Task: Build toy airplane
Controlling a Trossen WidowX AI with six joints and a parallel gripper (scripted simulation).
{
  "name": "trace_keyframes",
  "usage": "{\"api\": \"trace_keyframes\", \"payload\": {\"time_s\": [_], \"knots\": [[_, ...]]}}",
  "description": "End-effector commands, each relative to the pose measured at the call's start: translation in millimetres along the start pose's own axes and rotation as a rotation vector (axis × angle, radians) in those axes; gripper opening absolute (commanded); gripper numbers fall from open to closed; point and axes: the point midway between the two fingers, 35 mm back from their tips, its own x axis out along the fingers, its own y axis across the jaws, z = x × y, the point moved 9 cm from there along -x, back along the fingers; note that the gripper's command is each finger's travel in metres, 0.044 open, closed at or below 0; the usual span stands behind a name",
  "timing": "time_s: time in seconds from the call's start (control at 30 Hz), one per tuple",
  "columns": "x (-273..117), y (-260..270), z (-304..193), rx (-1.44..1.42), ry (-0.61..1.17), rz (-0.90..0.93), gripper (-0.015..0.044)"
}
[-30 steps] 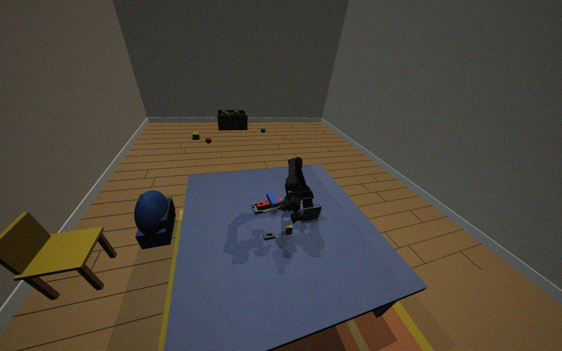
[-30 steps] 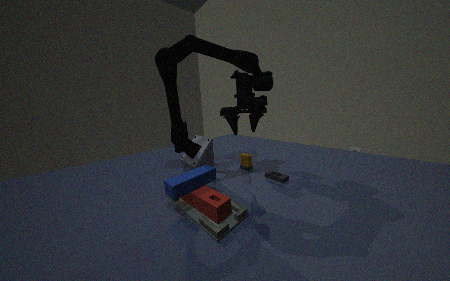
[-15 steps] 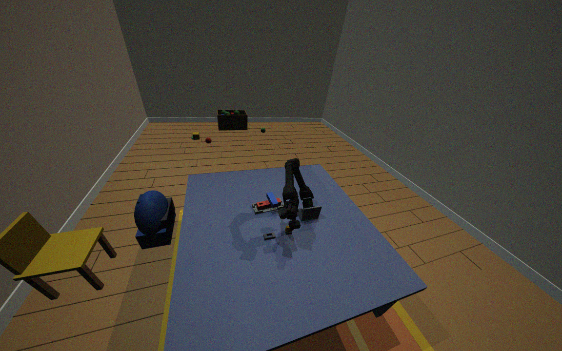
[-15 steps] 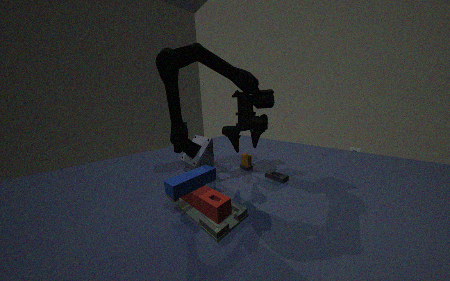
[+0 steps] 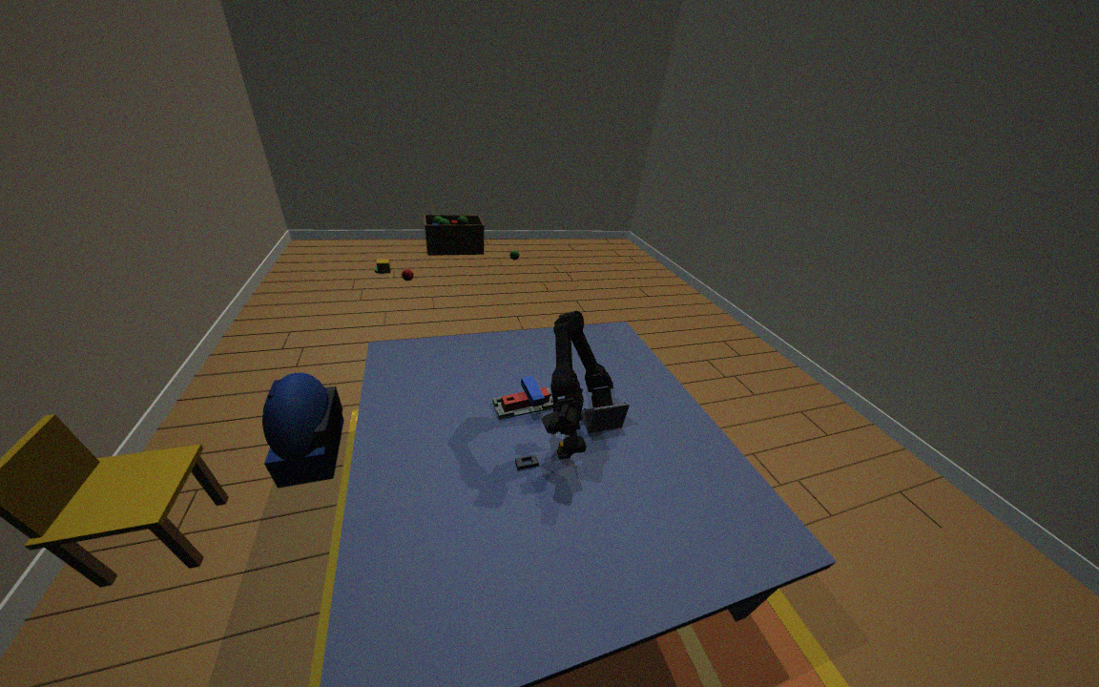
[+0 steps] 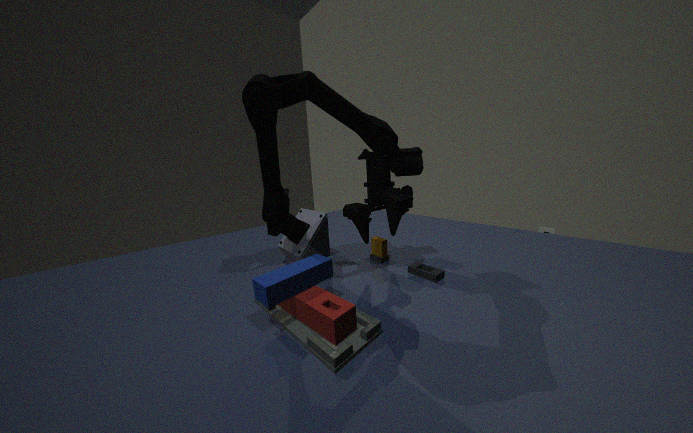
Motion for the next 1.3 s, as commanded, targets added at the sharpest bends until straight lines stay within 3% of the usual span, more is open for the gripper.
{"api": "trace_keyframes", "payload": {"time_s": [0.0, 0.67, 1.13, 1.27], "knots": [[8.0, -0.5, -1.1, -0.008, 0.001, -0.008, 0.0440], [37.0, -2.1, -2.2, -0.007, 0.000, -0.010, 0.0440], [37.0, -2.1, -2.2, -0.007, 0.000, -0.010, 0.0072], [37.0, -2.1, -2.2, -0.007, 0.000, -0.010, 0.0046]]}}
